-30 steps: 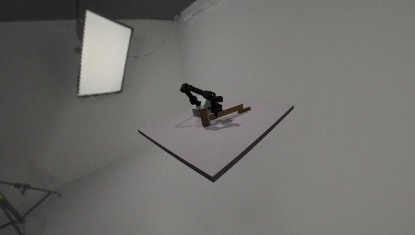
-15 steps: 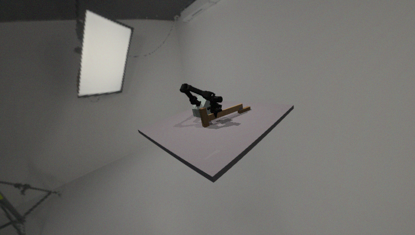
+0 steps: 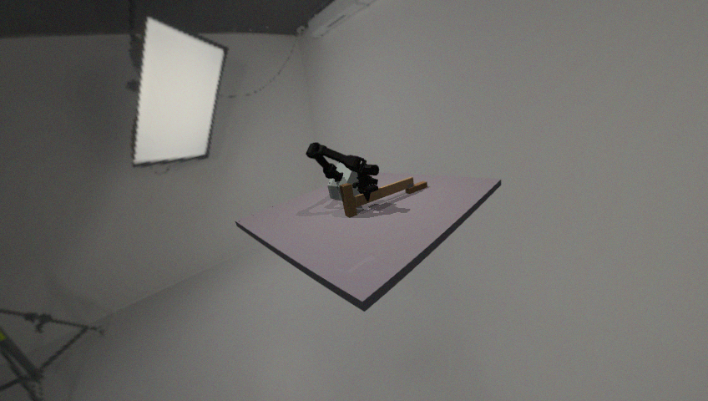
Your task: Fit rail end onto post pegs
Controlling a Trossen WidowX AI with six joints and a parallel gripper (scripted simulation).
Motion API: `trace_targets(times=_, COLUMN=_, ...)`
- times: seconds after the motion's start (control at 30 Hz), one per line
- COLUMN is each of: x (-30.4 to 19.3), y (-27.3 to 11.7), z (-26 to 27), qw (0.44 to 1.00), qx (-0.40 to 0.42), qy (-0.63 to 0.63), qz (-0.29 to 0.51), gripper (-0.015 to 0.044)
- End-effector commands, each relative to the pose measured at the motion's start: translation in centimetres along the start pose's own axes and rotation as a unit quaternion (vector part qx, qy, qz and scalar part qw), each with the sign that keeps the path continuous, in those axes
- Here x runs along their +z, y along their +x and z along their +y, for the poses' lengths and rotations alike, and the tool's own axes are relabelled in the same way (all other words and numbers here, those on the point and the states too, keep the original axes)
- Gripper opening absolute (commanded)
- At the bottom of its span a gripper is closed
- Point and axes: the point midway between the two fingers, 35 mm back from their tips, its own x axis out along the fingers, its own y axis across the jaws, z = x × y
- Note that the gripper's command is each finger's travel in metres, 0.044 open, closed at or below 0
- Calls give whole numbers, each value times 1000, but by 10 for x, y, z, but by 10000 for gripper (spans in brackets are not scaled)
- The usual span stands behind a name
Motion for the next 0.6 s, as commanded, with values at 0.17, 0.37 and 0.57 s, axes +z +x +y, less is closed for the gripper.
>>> trace_targets(times=0.17, x=-5, y=-3, z=-1, qw=1000, qx=-3, qy=0, qz=1, gripper=0)
trace_targets(times=0.37, x=-7, y=-3, z=-1, qw=1000, qx=-3, qy=0, qz=1, gripper=0)
trace_targets(times=0.57, x=-9, y=-3, z=-1, qw=1000, qx=-3, qy=0, qz=1, gripper=0)
